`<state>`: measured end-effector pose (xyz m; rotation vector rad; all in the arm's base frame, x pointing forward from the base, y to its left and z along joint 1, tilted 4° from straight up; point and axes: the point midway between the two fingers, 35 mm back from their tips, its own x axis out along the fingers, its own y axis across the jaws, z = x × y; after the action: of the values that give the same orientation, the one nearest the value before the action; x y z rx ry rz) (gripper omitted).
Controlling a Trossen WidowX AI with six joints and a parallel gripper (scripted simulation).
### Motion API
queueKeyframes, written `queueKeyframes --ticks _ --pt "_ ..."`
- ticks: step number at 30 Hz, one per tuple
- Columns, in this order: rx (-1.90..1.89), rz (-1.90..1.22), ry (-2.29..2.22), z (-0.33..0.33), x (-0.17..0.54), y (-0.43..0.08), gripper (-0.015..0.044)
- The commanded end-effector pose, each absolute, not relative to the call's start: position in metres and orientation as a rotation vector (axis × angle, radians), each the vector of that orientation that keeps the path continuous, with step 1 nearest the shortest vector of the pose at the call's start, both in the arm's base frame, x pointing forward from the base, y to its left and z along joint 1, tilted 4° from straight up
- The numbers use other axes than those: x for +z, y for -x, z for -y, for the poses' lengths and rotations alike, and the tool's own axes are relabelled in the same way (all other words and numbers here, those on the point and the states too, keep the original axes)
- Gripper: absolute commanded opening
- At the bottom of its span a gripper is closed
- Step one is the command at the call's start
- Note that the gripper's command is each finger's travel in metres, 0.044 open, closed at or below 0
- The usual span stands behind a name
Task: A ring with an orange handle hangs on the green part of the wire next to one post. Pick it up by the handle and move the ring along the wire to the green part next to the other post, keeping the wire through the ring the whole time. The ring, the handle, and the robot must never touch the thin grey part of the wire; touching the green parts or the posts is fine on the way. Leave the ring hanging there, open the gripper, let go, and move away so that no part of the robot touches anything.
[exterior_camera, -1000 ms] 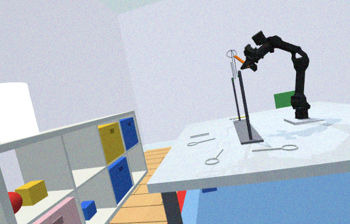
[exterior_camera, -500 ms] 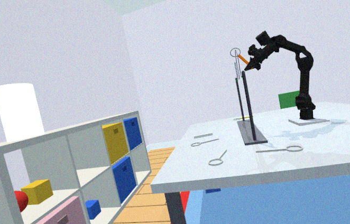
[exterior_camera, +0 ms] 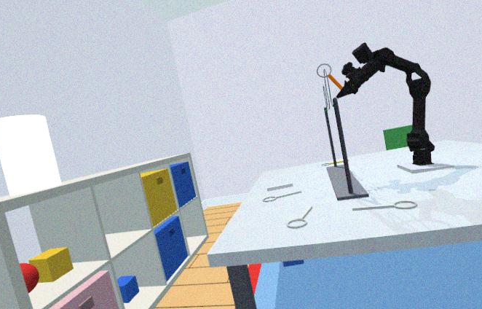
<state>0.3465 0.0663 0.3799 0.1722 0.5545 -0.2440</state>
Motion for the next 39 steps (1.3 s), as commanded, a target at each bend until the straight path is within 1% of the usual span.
queueKeyframes --ticks 1,39 --pt "-0.257 -0.554 -0.12 -0.064 0.38 -0.346 -0.015" --pt "-0.373 -0.555 0.396 -0.042 0.384 -0.343 -0.015"
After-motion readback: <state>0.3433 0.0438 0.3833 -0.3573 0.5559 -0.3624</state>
